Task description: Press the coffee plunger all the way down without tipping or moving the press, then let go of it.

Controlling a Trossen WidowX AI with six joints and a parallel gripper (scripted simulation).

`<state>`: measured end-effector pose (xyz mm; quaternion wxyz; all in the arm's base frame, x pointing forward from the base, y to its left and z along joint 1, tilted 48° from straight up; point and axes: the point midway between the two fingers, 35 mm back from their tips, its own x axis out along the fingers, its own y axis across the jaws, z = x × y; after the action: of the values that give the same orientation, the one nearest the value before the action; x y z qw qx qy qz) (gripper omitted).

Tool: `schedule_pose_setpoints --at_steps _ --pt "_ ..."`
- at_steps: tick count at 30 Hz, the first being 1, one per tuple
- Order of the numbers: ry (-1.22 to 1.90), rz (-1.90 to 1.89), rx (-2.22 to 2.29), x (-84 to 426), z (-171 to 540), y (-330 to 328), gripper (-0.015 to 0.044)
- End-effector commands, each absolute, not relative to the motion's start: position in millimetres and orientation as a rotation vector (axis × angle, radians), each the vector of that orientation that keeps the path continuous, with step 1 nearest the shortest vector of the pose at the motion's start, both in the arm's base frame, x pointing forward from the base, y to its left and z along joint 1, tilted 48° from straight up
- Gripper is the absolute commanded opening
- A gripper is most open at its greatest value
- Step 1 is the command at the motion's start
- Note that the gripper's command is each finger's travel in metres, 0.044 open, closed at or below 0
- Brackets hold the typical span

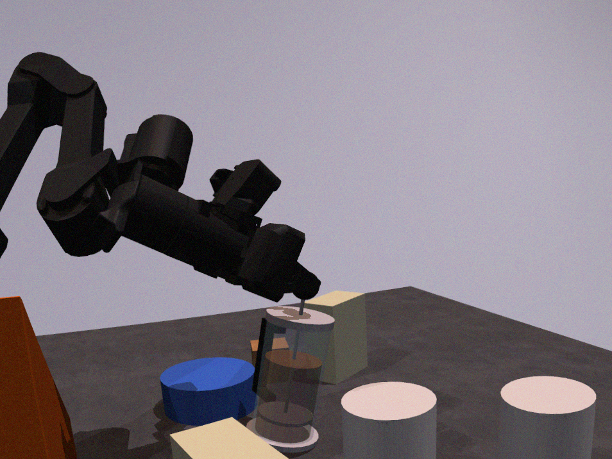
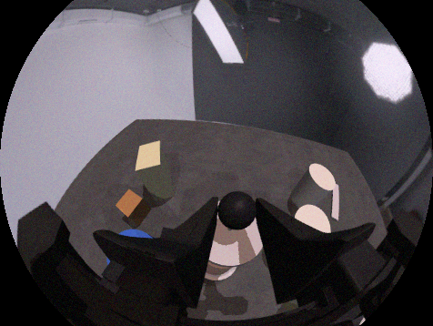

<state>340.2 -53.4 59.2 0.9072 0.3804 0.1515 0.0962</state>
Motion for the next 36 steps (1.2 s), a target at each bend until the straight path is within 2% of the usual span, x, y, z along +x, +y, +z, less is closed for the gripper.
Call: schedule_pose_setpoints --at_steps 1,22,34,36 --pt "0.330 0.207 0.798 340.5 56.3 -50.4 0.0120" --pt "0.315 0.201 0.787 342.2 58.9 -53.5 0.0120" --pt "0.315 0.201 0.787 342.2 58.9 -53.5 0.0435" --pt "0.315 0.201 0.787 342.2 58.9 -53.5 0.0440"
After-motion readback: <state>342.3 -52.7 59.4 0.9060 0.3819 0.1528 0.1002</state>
